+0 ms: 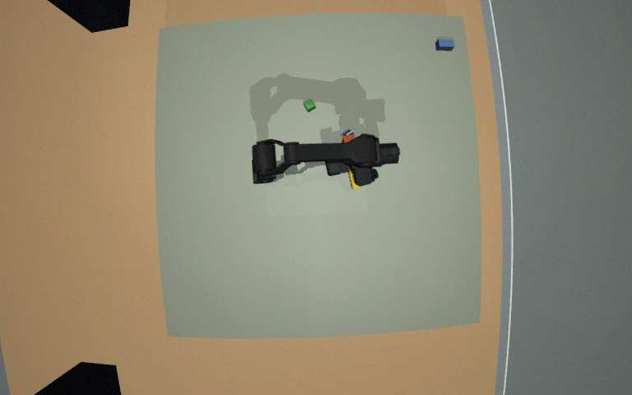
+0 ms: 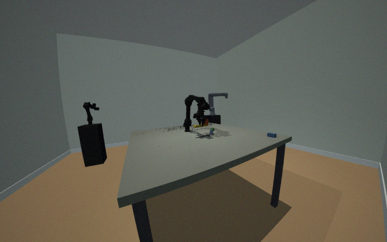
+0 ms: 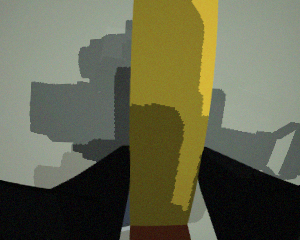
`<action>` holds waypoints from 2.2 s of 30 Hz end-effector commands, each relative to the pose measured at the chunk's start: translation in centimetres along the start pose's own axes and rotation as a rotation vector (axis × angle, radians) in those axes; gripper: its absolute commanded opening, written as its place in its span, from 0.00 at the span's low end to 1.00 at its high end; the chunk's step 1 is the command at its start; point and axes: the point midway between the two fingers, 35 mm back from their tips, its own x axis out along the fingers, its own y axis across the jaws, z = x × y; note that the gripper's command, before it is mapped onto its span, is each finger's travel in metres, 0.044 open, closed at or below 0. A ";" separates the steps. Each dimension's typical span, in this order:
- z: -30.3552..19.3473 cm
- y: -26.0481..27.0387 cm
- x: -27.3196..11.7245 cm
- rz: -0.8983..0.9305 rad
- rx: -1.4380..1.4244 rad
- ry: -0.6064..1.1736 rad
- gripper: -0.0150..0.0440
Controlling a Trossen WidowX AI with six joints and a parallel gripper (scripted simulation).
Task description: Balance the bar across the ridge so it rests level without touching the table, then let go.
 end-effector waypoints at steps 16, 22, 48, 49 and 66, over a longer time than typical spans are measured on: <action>-1.8 0.9 -0.3 0.008 -0.731 0.002 0.25; -2.4 1.3 -0.3 0.009 -0.970 0.002 0.25; -5.7 3.1 -0.5 0.014 -2.006 -0.002 0.25; -5.8 3.2 -0.5 0.015 -2.046 -0.002 0.25; -9.1 4.0 -0.6 0.020 -2.724 -0.007 0.25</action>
